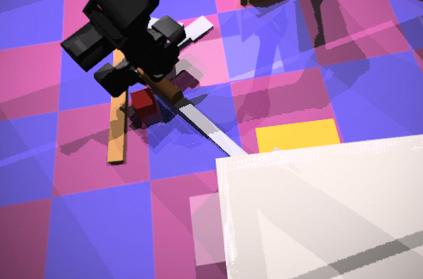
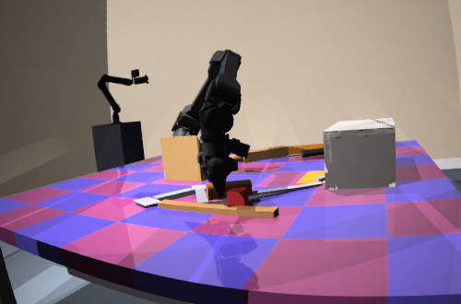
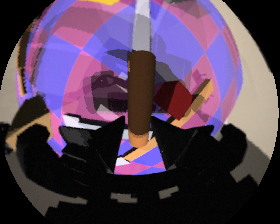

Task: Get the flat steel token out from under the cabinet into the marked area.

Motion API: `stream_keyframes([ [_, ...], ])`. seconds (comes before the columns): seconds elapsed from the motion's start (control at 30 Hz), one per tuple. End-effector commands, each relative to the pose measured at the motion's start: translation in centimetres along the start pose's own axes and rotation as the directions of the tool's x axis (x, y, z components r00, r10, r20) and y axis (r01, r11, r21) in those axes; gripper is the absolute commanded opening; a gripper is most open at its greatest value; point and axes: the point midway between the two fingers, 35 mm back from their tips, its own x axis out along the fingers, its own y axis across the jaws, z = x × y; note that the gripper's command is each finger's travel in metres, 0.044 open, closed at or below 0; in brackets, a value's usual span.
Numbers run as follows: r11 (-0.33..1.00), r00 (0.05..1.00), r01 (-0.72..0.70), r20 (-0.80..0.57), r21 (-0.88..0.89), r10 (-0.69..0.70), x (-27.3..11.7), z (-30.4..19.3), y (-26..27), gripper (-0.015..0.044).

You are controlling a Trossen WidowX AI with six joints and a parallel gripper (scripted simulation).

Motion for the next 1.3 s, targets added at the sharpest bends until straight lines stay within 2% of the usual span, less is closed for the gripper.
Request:
stream_keyframes([
  [0.0, 1.0, 1.0, -0.002, 0.003, 0.0, 0.002, 0.0, 0.0, 0.0, 0.027],
  [0.53, 1.0, 1.0, -0.002, 0.003, -0.002, 0.002, 0.14, 0.22, -0.04, 0.027],
  [0.7, 1.0, 1.0, -0.002, 0.001, 0.002, 0.002, -0.13, 0.05, -0.03, 0.0139],
  [0.97, 1.0, 1.0, -0.002, 0.001, 0.002, 0.002, -0.13, 0.05, -0.03, 0.0085],
  [1.07, 1.0, 1.0, -0.002, 0.001, 0.002, 0.002, -0.13, 0.05, -0.03, 0.0006],
  [1.27, 1.0, 1.0, -0.002, 0.003, 0.004, 0.002, 0.15, 0.05, -0.03, 0.0],
])
